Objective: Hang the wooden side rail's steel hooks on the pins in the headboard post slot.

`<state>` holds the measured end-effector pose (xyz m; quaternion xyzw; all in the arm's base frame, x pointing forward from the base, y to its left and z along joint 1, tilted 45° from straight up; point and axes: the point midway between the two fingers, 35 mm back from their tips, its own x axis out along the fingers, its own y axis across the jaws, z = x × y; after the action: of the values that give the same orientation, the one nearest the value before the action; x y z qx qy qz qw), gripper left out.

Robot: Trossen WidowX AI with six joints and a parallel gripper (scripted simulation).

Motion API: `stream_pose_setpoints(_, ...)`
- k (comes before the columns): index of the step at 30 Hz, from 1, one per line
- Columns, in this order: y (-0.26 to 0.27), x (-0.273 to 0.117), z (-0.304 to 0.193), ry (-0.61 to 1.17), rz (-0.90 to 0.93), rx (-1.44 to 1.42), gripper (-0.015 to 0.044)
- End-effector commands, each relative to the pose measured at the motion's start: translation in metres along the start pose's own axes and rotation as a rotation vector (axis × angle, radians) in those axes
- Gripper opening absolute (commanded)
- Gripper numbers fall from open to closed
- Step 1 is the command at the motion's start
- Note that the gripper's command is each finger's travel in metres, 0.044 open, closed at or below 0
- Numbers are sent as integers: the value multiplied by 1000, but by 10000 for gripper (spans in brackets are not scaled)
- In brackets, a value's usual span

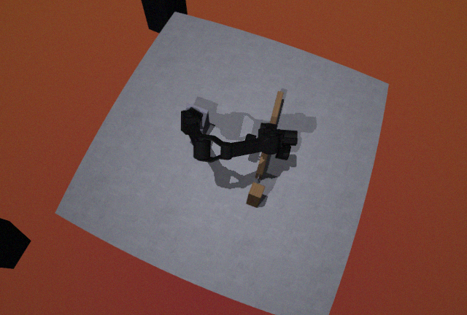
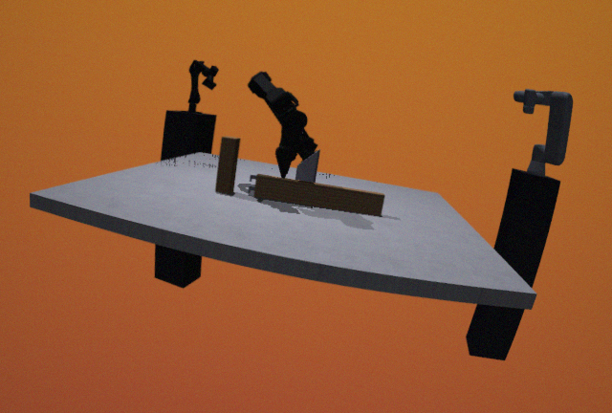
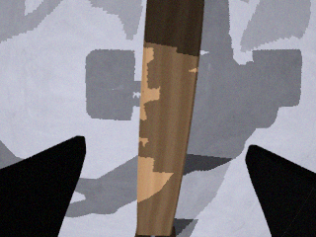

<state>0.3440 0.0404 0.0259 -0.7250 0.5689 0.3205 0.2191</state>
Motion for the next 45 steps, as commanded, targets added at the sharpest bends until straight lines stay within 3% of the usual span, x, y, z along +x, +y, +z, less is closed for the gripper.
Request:
stream_pose_setpoints(1,1,8,0,4,5,-6,440)
stream_pose_setpoints(36,3,60,-1,7,5,-6,440)
stream_pose_setpoints(45,3,60,-1,7,5,-6,204)
